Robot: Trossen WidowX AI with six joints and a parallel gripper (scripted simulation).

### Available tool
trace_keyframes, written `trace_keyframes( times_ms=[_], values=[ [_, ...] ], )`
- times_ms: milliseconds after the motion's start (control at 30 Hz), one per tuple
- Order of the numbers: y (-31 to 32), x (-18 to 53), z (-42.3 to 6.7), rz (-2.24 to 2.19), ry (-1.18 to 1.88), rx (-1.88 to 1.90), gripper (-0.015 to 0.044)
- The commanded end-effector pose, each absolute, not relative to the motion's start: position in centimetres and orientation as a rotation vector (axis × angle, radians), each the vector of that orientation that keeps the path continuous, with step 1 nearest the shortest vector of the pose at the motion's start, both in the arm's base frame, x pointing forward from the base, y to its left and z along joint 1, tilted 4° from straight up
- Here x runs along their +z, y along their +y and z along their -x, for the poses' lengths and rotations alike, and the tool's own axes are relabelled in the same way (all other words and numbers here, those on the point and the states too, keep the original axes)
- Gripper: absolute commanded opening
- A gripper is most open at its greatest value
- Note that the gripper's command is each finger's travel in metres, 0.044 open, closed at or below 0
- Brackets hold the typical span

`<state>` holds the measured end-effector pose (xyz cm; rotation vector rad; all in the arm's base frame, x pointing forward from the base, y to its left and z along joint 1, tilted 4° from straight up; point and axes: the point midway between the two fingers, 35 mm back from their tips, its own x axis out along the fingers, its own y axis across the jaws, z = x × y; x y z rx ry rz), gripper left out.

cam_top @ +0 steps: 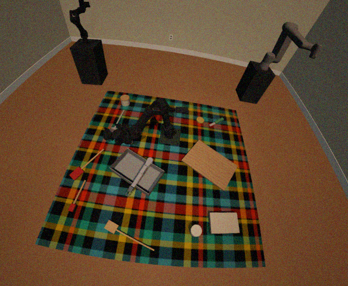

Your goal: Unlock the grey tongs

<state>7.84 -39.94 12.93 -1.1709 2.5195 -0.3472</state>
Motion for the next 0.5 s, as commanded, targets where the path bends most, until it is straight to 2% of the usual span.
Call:
trace_keyframes(
  times_ms=[0, 133, 167, 467],
  values=[
    [-40.0, 13.0, -8.0, 1.173, 2.514, -0.352, 0.0374],
    [-40.2, 13.1, -8.7, 1.181, 2.481, -0.370, 0.0269],
    [-40.2, 13.2, -9.2, 1.186, 2.458, -0.392, 0.0260],
    [-40.9, 14.9, -17.1, 1.201, 2.079, -0.600, 0.0260]
  ],
)
